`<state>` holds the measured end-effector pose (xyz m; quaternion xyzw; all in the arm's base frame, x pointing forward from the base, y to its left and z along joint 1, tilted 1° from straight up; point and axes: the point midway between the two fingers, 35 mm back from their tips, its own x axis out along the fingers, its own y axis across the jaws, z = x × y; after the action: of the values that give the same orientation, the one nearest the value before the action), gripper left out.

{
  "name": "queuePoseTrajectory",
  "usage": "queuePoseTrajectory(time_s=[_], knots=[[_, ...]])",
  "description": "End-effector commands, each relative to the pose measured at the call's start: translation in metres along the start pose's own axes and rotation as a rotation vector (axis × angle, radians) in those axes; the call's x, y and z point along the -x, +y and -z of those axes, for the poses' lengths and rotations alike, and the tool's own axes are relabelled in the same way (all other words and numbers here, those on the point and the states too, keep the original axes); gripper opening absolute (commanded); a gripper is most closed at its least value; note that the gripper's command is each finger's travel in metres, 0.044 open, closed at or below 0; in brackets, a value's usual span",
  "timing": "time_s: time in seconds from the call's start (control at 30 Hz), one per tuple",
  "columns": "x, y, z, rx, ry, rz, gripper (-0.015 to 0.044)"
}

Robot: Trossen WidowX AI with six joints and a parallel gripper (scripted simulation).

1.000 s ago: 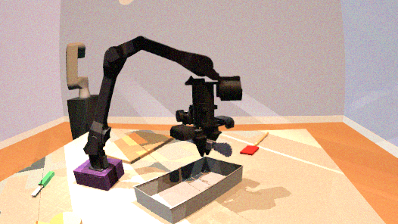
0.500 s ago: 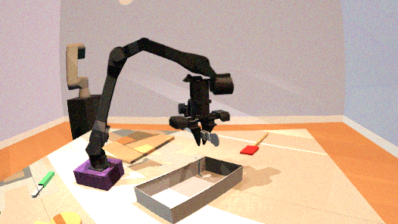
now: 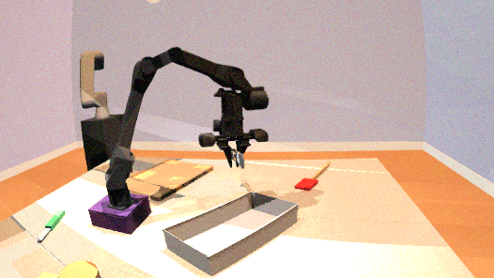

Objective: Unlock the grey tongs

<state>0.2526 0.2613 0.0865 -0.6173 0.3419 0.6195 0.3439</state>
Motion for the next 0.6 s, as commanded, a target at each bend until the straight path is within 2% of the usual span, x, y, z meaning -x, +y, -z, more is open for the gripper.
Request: queuePoseTrajectory(time_s=[0.0,0.3,0.57], knots=[[0.003,0.005,-0.029,-0.061,-0.010,0.006,-0.0150],[0.003,0.010,-0.044,-0.095,-0.011,0.005,-0.0150],[0.005,0.029,-0.086,-0.195,-0.019,0.007,-0.0150]])
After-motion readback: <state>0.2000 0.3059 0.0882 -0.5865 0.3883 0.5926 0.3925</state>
